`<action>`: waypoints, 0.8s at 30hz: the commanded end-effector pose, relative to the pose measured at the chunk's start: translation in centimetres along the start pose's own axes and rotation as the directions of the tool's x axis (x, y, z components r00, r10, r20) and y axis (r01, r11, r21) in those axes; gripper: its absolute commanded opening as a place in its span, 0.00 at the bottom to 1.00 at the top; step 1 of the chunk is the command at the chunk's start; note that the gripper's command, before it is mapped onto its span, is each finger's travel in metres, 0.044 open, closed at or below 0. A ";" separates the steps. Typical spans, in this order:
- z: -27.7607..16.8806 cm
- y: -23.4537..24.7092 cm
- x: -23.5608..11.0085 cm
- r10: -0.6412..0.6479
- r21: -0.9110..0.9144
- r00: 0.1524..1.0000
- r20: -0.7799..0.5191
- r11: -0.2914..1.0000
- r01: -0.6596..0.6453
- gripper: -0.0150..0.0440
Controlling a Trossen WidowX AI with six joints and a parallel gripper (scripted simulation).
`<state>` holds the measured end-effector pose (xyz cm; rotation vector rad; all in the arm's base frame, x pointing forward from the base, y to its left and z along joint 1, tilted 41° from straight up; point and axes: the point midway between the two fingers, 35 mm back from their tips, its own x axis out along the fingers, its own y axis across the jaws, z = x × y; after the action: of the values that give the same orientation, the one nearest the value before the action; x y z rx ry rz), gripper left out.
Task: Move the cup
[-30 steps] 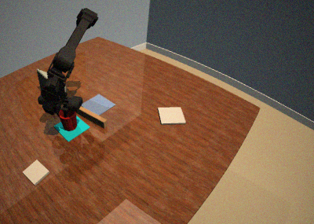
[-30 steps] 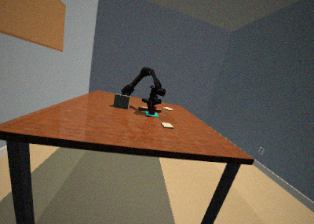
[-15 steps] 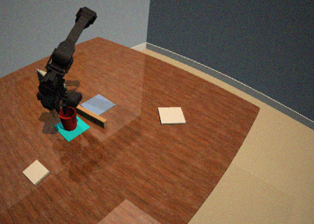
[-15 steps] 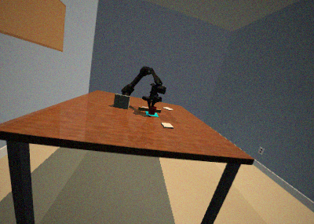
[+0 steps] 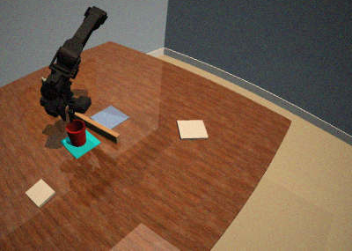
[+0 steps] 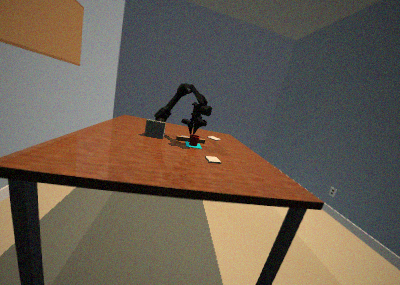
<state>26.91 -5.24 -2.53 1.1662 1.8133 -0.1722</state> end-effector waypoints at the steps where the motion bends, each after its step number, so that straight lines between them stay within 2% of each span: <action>1: 0.0 0.0 -0.8 0.001 -0.008 1.000 0.010 1.000 -0.001 0.47; 3: -0.1 0.0 -0.8 0.001 -0.008 1.000 0.010 1.000 -0.001 0.47; 15: 0.0 0.0 -1.0 0.001 -0.001 1.000 0.003 1.000 -0.001 1.00; 24: 0.0 0.0 -4.5 0.000 -0.005 1.000 0.008 1.000 0.000 1.00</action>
<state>27.17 -7.02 -0.31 1.1699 1.8174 -0.1750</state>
